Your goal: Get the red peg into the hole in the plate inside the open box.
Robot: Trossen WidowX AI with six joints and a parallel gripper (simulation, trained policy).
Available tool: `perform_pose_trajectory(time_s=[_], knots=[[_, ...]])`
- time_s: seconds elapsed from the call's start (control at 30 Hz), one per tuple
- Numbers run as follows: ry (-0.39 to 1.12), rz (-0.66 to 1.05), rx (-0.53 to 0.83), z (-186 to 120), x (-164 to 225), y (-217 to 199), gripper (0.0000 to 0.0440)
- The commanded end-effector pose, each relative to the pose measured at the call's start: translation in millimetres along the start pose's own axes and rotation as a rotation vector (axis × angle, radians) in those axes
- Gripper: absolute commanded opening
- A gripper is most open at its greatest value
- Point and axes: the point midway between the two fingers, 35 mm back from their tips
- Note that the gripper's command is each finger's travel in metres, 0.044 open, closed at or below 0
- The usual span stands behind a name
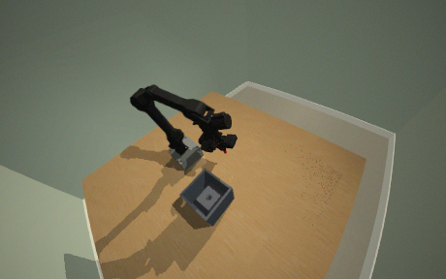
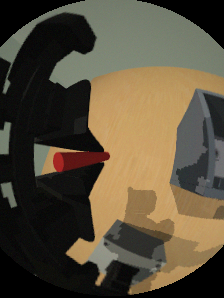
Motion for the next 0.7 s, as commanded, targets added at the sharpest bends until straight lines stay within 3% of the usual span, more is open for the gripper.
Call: perform_pose_trajectory(time_s=[0.0, 0.3, 0.67], knots=[[-0.021, -0.014, -0.027, -17.0, -11.5, 9.7, 0.0000], [-0.076, -0.016, -0.044, -44.3, -42.5, 22.9, 0.0000], [-0.140, 0.003, -0.025, -56.2, -83.0, 26.4, 0.0000]])
Point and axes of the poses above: the point midway between the two fingers, 35 mm back from their tips, its own z axis out along the fingers, its own y axis across the jaws, x = y × z, and after that the axes turned 5 degrees about z, right-handed
